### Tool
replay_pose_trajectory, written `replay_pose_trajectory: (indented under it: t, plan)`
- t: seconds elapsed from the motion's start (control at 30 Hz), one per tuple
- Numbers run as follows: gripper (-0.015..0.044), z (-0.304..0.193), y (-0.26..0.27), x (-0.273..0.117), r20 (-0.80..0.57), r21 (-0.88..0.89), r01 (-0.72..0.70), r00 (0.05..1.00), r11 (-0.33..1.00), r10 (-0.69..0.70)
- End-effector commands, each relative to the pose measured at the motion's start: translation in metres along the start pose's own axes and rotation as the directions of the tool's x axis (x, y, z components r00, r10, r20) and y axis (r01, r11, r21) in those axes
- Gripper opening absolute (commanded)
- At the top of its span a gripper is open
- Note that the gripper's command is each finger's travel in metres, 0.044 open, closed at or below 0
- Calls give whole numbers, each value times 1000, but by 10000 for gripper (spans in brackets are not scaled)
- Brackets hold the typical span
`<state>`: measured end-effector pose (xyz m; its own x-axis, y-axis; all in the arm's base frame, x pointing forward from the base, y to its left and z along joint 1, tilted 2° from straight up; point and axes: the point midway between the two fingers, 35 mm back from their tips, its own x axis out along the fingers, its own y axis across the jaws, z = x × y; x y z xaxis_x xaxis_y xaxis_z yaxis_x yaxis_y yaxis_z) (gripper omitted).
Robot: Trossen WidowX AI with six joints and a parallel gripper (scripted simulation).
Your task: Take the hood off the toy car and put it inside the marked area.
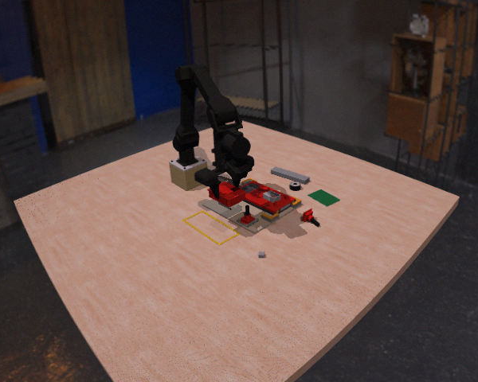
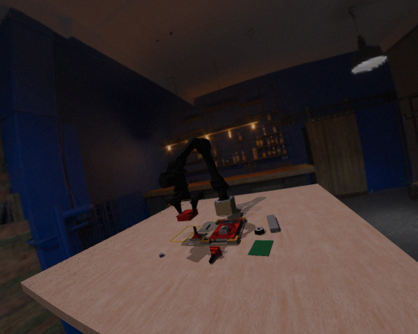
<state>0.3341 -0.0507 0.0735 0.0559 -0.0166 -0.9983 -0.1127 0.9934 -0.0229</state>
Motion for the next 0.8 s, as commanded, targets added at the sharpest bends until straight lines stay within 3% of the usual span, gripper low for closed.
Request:
replay_pose_trajectory:
  t: [0.0, 0.4, 0.77]
  plan:
    - [0, -8, -15, -1, 5, -2, -1, 1000, 1000, 1]
    - [0, -28, -51, -3, 5, -2, 3, 1000, 1000, -3]
    - [0, -28, -53, 0, 5, -2, 3, 1000, 1000, -3]
